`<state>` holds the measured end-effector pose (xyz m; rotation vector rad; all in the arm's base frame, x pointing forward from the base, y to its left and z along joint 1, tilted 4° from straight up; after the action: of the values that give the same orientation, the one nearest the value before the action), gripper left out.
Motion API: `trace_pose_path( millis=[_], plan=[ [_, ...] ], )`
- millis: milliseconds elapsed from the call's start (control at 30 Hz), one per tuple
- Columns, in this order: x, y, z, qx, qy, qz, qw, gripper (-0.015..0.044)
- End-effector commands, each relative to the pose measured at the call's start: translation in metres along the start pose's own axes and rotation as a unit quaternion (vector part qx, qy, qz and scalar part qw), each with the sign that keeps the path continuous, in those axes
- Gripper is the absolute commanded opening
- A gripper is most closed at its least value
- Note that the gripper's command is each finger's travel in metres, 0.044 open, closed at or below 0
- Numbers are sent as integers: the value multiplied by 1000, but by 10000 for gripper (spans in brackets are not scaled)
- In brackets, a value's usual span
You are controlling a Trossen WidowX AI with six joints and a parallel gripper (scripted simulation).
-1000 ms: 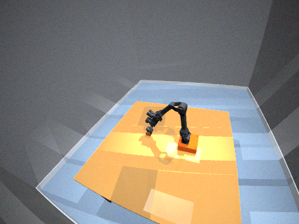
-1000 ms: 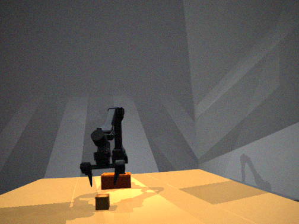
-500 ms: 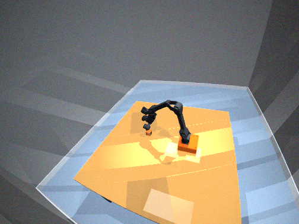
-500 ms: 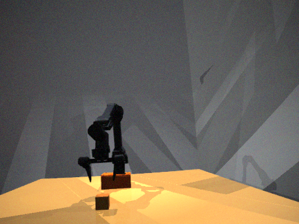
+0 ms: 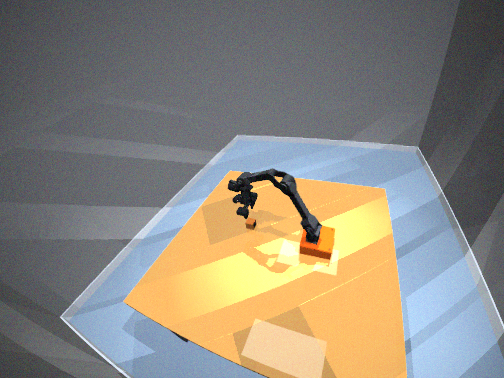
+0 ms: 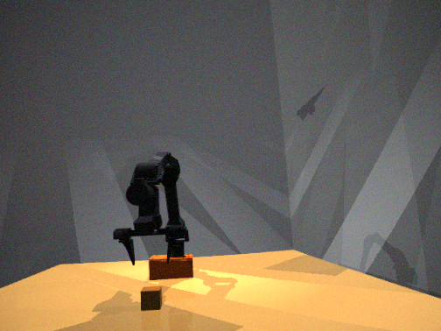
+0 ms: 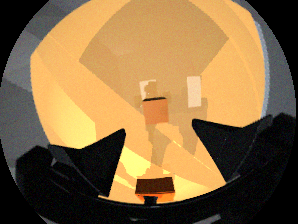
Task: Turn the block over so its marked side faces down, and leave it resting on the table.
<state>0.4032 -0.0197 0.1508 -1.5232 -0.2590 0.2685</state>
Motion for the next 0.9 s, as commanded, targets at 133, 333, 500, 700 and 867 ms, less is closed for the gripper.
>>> trace_pose_path(
  millis=[133, 333, 500, 700, 867],
  plan=[
    [1, 33, 0, -1, 1, 10, 1000, 440],
    [1, 48, -1, -1, 1, 10, 1000, 440],
    [1, 52, -1, -1, 1, 10, 1000, 440],
    [1, 62, -1, -1, 1, 10, 1000, 440],
    [1, 70, -1, -1, 1, 10, 1000, 440]
  ],
)
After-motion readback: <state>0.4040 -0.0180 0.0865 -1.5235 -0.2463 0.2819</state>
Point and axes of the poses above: the point midway between the two fingers, 35 mm back from their tips, its own y axis out along the fingers, its own z axis across the jaws, x = y × z, the point moved 9 cm from there along -y, back along the fingers, and after that the axes turned 13 degrees about -y, right-handed, at the moved point
